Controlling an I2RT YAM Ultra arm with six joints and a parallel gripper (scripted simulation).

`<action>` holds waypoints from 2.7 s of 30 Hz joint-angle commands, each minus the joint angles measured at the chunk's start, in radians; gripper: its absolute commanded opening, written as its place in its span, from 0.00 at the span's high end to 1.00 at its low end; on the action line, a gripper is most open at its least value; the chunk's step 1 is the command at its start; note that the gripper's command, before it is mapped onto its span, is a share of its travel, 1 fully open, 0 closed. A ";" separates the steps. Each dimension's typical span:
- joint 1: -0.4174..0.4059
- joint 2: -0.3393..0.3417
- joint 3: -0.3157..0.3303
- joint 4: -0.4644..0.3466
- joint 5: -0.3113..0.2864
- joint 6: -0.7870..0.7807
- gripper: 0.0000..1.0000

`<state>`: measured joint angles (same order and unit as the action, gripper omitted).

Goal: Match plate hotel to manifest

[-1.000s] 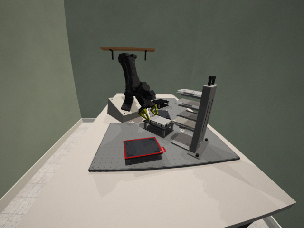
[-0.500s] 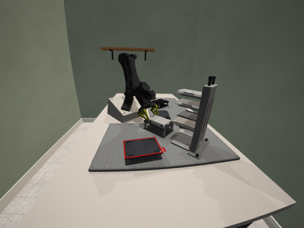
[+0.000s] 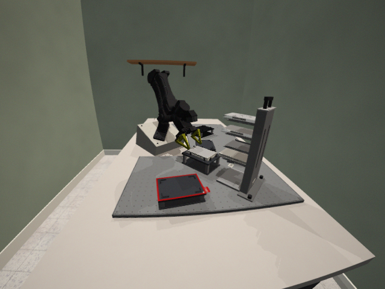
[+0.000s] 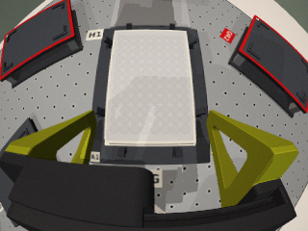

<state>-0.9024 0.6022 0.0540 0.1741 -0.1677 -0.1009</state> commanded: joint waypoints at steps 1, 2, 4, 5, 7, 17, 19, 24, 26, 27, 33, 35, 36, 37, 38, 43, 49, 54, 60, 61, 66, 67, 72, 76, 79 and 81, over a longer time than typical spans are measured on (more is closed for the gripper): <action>-0.013 -0.063 0.043 -0.108 -0.011 -0.006 0.00; -0.014 -0.076 0.048 -0.126 -0.012 -0.006 0.00; -0.014 -0.076 0.048 -0.126 -0.012 -0.006 0.00; -0.016 -0.094 0.057 -0.157 -0.013 -0.008 0.00; -0.017 -0.110 0.068 -0.184 -0.014 -0.008 0.00; -0.026 -0.190 0.125 -0.326 -0.021 -0.013 0.00; -0.028 -0.205 0.137 -0.353 -0.023 -0.014 0.00; -0.033 -0.227 0.156 -0.396 -0.027 -0.016 0.00; -0.035 -0.237 0.167 -0.418 -0.029 -0.017 0.00; -0.036 -0.242 0.173 -0.429 -0.030 -0.017 0.00; -0.044 -0.272 0.209 -0.496 -0.038 -0.021 0.00; -0.047 -0.281 0.221 -0.518 -0.041 -0.022 0.00; -0.049 -0.286 0.228 -0.529 -0.042 -0.023 0.00; -0.049 -0.286 0.228 -0.529 -0.042 -0.023 0.00; -0.049 -0.286 0.228 -0.529 -0.042 -0.023 0.00; -0.021 -0.177 0.295 -0.570 -0.020 -0.029 0.00; 0.039 0.081 0.459 -0.621 0.045 -0.012 0.00; 0.072 0.240 0.589 -0.695 0.084 -0.004 0.00; 0.101 0.426 0.763 -0.815 0.121 0.009 0.00; 0.105 0.461 0.799 -0.841 0.127 0.011 0.00; 0.117 0.574 0.940 -1.001 0.147 0.015 0.00; 0.119 0.597 0.968 -1.032 0.150 0.016 0.00; 0.124 0.667 1.051 -1.124 0.160 0.020 0.00; 0.127 0.740 1.132 -1.211 0.168 0.026 0.00; 0.124 0.733 1.137 -1.215 0.168 0.027 0.00; 0.124 0.712 1.136 -1.215 0.168 0.027 0.00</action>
<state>-0.7837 1.3407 1.1568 -0.9951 -0.0078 -0.0845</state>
